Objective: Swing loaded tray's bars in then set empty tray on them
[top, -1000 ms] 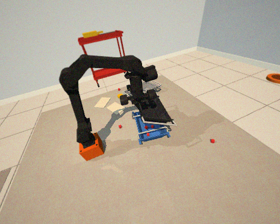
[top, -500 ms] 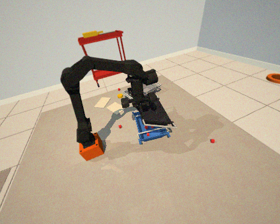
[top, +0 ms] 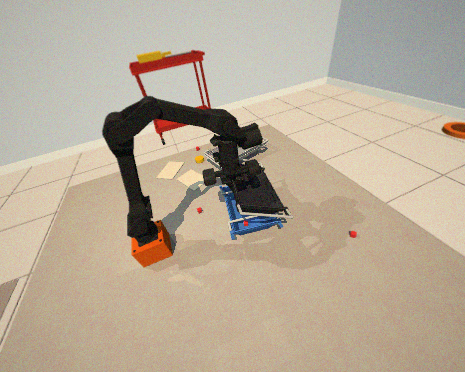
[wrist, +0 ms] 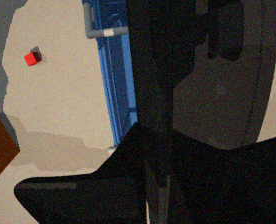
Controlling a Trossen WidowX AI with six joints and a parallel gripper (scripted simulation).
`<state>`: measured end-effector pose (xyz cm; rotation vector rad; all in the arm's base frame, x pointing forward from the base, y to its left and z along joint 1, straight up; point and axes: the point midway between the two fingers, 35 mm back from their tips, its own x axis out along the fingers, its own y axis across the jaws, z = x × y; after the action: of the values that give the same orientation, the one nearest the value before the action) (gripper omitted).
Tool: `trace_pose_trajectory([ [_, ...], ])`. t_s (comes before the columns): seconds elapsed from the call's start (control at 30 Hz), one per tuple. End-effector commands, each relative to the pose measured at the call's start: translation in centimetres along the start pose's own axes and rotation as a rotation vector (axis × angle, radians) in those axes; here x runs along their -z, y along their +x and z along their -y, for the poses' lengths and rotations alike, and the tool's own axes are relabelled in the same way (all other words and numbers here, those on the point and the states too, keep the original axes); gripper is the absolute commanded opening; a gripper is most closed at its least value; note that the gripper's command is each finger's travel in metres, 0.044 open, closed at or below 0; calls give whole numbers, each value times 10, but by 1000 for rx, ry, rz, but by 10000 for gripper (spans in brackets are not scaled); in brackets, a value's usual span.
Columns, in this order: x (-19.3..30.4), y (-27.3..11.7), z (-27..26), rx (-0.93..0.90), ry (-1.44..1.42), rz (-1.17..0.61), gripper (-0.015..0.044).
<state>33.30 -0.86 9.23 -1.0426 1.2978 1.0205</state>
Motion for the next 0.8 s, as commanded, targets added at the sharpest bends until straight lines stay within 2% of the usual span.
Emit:
trace_pose_trajectory([
  [0.0,0,4,2,10,3,1,0],
  [0.77,0,21,-11,9,3,1,0],
])
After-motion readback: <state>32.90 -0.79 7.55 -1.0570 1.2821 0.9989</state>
